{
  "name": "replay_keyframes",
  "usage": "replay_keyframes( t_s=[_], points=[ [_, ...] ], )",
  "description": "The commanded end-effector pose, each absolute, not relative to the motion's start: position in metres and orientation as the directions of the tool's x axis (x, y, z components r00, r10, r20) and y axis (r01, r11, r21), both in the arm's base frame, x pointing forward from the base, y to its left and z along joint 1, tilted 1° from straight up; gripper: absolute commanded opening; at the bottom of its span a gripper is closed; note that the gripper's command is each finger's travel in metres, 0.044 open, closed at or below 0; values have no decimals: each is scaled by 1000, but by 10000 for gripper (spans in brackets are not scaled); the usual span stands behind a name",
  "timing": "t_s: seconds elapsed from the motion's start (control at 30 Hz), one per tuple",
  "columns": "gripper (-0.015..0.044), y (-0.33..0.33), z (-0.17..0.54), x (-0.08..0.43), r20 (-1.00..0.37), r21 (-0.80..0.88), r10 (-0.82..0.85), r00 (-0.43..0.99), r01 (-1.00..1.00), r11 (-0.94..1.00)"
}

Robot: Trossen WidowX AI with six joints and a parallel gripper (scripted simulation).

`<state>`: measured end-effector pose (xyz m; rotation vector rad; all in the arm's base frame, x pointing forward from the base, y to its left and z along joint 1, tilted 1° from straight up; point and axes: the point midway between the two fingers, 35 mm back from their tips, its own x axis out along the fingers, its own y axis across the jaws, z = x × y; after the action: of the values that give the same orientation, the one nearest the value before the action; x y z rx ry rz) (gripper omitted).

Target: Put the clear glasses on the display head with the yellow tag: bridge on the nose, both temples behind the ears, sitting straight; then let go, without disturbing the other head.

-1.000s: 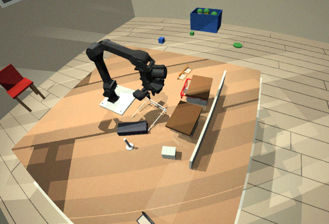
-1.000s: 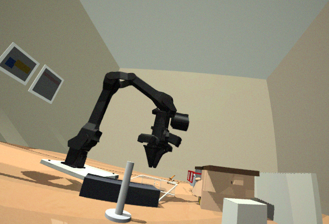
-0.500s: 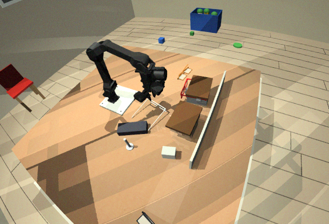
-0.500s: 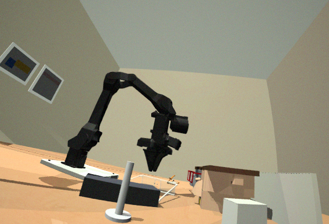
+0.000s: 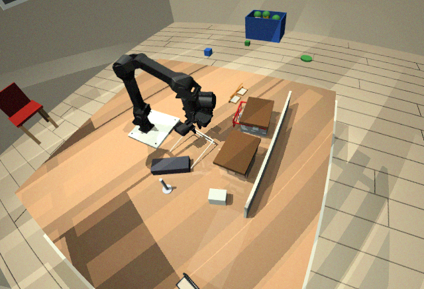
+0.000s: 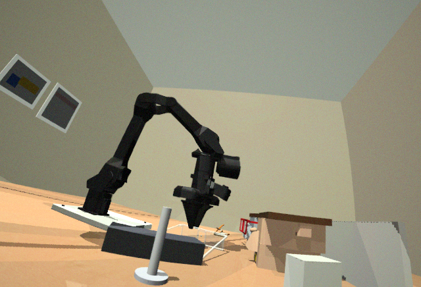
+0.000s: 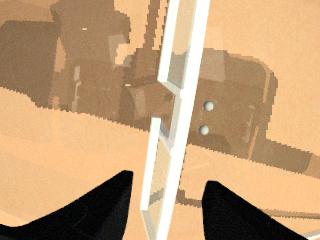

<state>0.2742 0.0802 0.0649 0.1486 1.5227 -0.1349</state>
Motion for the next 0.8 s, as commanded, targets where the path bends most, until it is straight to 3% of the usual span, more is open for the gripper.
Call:
replay_keyframes(
  t_s=[0.0, 0.43, 0.53, 0.77],
  points=[
    [140, 79, 54, 273, -999, 2, -4, 33, 175, 984],
    [140, 78, 44, 272, -999, 2, -4, 33, 175, 984],
    [61, 80, 47, 273, -999, 10, 3, 39, 180, 984],
    [15, 80, 47, 273, -999, 10, 3, 39, 180, 984]
  ],
)
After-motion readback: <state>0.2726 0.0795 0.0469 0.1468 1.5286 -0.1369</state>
